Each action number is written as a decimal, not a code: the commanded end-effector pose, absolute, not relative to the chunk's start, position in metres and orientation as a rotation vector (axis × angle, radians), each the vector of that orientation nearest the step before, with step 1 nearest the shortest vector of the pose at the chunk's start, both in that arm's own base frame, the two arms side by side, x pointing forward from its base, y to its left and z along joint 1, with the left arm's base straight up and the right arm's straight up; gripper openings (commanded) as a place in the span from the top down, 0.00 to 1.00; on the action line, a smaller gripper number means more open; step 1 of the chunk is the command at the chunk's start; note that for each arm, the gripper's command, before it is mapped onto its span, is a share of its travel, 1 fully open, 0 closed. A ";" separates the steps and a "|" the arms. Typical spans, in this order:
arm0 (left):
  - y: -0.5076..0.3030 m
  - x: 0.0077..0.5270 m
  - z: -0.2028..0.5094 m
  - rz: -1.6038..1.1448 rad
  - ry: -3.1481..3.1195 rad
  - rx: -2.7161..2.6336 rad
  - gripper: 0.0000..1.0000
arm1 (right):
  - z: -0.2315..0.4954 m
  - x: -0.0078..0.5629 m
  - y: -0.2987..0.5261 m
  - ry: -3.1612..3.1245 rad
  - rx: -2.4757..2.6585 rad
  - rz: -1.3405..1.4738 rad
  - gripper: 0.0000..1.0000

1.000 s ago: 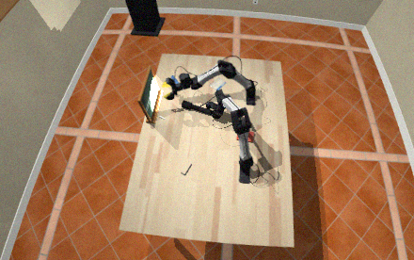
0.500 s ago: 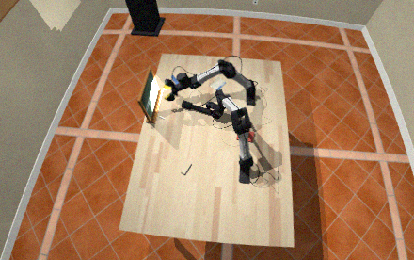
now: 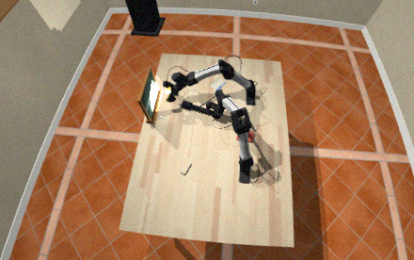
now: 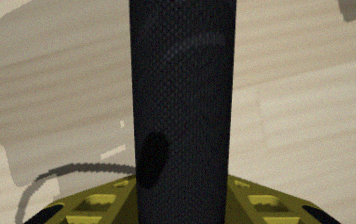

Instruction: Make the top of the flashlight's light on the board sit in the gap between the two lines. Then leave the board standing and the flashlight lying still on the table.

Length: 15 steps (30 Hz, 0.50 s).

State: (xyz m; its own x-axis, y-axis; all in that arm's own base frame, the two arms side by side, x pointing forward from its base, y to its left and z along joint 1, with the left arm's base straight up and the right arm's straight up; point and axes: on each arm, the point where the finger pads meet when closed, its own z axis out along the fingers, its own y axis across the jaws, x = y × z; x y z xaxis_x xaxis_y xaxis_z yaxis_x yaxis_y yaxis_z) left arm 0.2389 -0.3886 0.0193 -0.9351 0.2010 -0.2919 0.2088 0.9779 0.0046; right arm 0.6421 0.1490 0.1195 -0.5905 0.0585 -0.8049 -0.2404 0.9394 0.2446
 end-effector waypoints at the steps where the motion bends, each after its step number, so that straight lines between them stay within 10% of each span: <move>1: -0.394 0.240 0.035 -0.089 2.793 0.301 0.70 | 0.093 0.625 0.144 2.363 -0.075 0.464 0.00; 15: -0.394 0.240 0.035 -0.089 2.793 0.301 0.70 | 0.084 0.587 0.144 2.614 0.051 0.535 0.00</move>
